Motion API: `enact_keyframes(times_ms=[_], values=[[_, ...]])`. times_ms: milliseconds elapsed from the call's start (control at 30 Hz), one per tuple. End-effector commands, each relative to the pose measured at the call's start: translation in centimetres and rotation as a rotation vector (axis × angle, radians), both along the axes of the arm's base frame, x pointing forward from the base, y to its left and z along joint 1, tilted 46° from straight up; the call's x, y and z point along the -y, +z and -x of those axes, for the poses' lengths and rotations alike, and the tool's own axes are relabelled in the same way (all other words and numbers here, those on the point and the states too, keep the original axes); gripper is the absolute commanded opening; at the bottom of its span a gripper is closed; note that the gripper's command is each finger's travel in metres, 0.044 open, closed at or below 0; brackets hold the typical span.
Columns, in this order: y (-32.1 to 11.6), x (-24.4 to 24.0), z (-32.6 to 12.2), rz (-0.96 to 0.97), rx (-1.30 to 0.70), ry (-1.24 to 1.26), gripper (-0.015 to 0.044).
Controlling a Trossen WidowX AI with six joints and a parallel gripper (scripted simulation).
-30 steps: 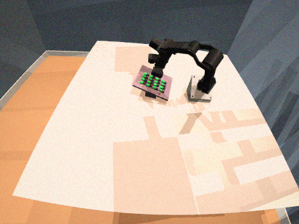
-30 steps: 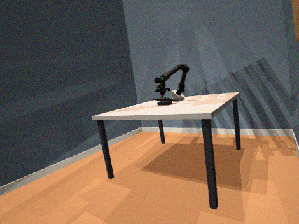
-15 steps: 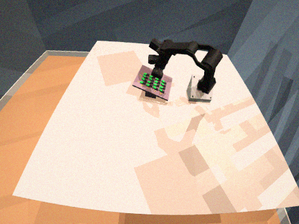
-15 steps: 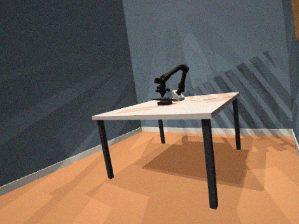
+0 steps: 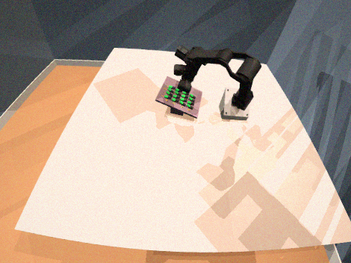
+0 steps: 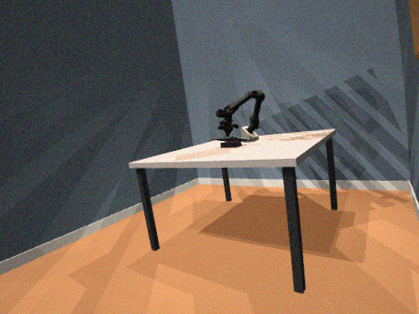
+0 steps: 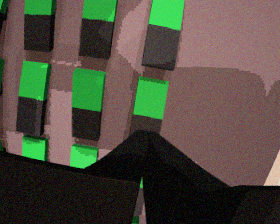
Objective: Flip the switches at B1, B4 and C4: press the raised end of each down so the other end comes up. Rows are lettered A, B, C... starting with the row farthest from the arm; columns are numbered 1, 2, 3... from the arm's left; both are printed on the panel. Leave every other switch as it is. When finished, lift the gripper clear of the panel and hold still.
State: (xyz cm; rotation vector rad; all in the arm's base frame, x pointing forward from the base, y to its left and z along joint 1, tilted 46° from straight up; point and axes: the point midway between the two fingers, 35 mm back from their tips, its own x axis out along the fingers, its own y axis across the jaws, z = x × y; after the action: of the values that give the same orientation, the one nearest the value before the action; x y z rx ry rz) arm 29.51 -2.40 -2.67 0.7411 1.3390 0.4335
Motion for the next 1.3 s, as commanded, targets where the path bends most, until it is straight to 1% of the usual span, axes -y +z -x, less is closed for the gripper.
enact_keyframes(times_ms=[0,1167,1267], values=[[-0.1,-0.1,0.0,-0.005,-0.003,-0.004,0.0000],[-0.4,-0.4,-0.1,-0.005,-0.003,-0.004,0.0000],[1.2,1.4,0.1,0.001,-0.009,0.004,0.0000]])
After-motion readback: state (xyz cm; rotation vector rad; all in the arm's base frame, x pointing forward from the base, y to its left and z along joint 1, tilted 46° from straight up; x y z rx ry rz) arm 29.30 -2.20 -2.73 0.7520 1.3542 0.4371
